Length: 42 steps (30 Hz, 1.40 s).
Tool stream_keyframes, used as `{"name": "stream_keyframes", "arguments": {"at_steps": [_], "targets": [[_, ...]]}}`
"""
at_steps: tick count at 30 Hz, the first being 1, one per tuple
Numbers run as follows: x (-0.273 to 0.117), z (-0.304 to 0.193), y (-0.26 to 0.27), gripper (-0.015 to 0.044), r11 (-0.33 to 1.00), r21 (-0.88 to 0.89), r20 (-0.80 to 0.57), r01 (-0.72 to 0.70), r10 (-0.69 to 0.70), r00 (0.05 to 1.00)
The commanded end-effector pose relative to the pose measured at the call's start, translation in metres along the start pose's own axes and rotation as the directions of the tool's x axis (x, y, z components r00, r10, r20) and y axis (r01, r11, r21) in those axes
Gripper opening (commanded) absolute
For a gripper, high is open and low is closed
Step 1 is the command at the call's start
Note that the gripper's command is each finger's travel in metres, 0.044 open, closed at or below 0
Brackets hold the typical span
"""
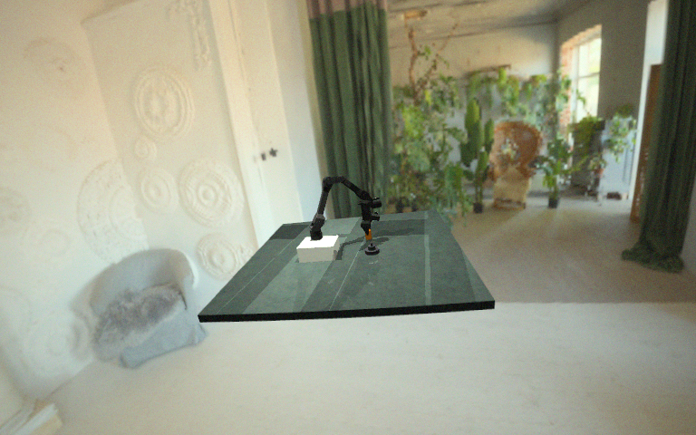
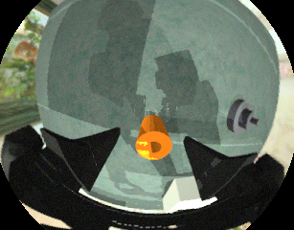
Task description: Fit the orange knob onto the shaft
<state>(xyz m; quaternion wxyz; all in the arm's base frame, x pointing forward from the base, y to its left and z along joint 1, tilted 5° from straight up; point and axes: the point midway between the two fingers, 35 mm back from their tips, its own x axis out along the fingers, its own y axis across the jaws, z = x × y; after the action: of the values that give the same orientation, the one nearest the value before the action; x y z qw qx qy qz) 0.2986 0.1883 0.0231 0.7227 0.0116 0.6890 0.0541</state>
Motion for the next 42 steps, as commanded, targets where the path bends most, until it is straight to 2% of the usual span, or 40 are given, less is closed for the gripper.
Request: {"name": "stream_keyframes", "arguments": {"at_steps": [1, 18, 29, 34, 36, 39, 42], "targets": [[0.009, -0.002, 0.0, 0.044, 1.0, 0.002, -0.006, -0.002, 0.002, 1.0], [0.034, -0.004, -0.001, 0.044, 1.0, 0.002, -0.006, -0.002, 0.002, 1.0], [0.034, -0.004, -0.001, 0.0151, 1.0, 0.002, -0.006, -0.002, 0.002, 1.0], [0.034, -0.004, -0.001, 0.0118, 1.0, 0.002, -0.006, -0.002, 0.002, 1.0], [0.032, -0.004, -0.001, 0.0065, 1.0, 0.002, -0.006, -0.002, 0.002, 1.0], [0.011, -0.002, 0.001, 0.0, 1.0, 0.002, -0.006, -0.003, 0.003, 1.0], [-0.017, -0.001, 0.002, 0.0, 1.0, 0.002, -0.006, -0.003, 0.003, 1.0]]}}
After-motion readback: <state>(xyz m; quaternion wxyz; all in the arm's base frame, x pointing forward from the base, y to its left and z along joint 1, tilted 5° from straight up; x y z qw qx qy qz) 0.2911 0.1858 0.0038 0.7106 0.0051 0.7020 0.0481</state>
